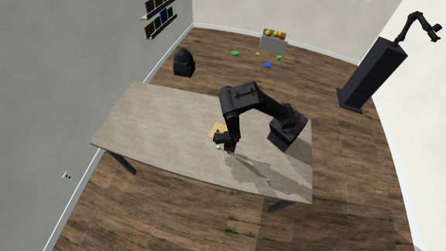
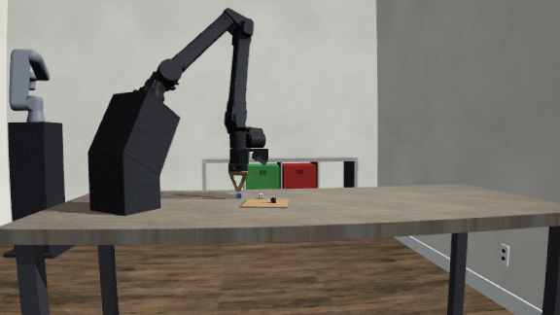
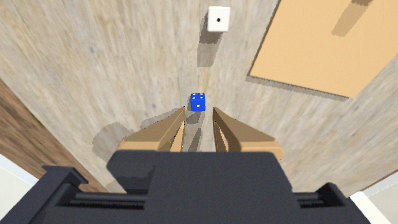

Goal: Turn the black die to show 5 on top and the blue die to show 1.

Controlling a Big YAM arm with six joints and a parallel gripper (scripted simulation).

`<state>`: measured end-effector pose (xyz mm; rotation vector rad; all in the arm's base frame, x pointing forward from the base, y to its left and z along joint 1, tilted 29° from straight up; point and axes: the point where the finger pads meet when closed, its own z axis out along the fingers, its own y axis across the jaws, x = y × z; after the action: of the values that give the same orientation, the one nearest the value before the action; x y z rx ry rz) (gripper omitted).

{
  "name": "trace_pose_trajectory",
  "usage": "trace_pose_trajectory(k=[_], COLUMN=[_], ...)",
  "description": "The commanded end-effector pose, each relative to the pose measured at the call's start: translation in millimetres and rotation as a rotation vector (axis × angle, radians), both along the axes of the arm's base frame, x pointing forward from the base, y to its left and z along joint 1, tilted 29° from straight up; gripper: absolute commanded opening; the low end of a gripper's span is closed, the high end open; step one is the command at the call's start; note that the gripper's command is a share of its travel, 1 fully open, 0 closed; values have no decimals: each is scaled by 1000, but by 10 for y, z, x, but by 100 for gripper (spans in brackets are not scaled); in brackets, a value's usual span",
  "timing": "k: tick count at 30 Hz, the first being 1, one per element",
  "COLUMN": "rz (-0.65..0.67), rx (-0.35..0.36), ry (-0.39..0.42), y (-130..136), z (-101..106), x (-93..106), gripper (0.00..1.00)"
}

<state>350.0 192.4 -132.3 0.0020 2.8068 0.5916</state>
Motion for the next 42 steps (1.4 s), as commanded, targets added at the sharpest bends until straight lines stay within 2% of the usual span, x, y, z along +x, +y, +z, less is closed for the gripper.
trace_pose_trajectory(k=[1, 42], rz=[4, 4], rx=[5, 5], ry=[-12, -13], y=[57, 72], z=[22, 59], x=[31, 50], gripper=[31, 31])
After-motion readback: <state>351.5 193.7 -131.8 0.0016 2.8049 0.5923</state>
